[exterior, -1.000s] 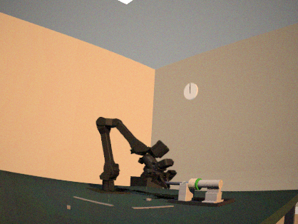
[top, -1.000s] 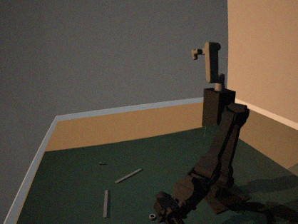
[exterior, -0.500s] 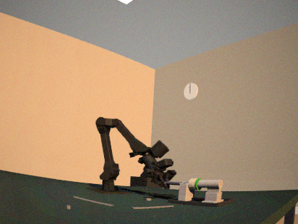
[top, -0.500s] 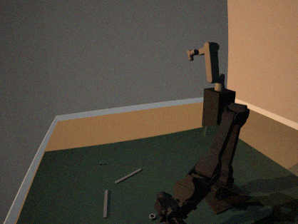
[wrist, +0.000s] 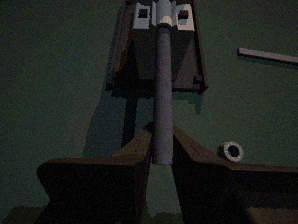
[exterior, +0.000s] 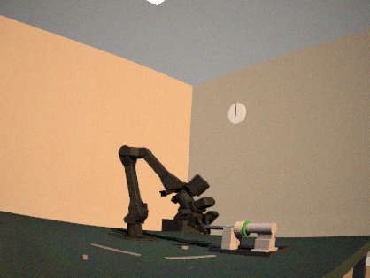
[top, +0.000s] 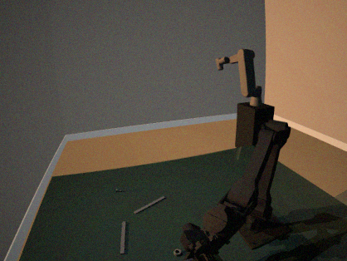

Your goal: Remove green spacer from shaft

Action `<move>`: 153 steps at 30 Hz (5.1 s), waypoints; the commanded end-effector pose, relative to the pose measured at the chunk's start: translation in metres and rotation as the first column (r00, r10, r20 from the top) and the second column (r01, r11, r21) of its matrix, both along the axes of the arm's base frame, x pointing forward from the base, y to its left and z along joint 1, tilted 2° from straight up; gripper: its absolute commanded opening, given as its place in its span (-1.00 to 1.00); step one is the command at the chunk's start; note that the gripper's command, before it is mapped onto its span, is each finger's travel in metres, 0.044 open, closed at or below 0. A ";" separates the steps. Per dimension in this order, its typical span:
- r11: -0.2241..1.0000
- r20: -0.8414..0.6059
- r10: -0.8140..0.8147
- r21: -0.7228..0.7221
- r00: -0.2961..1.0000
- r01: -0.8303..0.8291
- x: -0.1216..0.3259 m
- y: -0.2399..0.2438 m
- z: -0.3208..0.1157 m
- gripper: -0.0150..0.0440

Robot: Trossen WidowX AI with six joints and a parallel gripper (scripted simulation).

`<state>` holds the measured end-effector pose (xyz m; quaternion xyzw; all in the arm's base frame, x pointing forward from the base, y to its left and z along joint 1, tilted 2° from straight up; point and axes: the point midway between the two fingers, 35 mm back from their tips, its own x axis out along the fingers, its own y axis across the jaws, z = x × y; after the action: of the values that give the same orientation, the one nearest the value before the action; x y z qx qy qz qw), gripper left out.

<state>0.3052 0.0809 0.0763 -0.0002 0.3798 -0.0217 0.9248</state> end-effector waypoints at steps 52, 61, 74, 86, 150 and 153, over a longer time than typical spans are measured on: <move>1.000 0.002 -0.004 0.001 1.000 0.004 0.000 0.000 0.000 -0.49; 1.000 0.003 -0.004 0.001 1.000 0.004 0.003 0.000 0.001 -0.49; 1.000 0.003 -0.004 0.001 1.000 0.004 0.008 0.000 0.001 -0.49; 1.000 0.004 -0.004 0.001 1.000 0.004 0.013 0.000 0.001 -0.49; 1.000 0.006 -0.004 0.001 1.000 0.004 0.039 -0.002 0.002 -0.49; 1.000 0.006 -0.004 0.001 1.000 0.004 0.040 -0.002 0.002 -0.49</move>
<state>0.3423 0.0788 0.0766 0.0011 0.3790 -0.0249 0.9251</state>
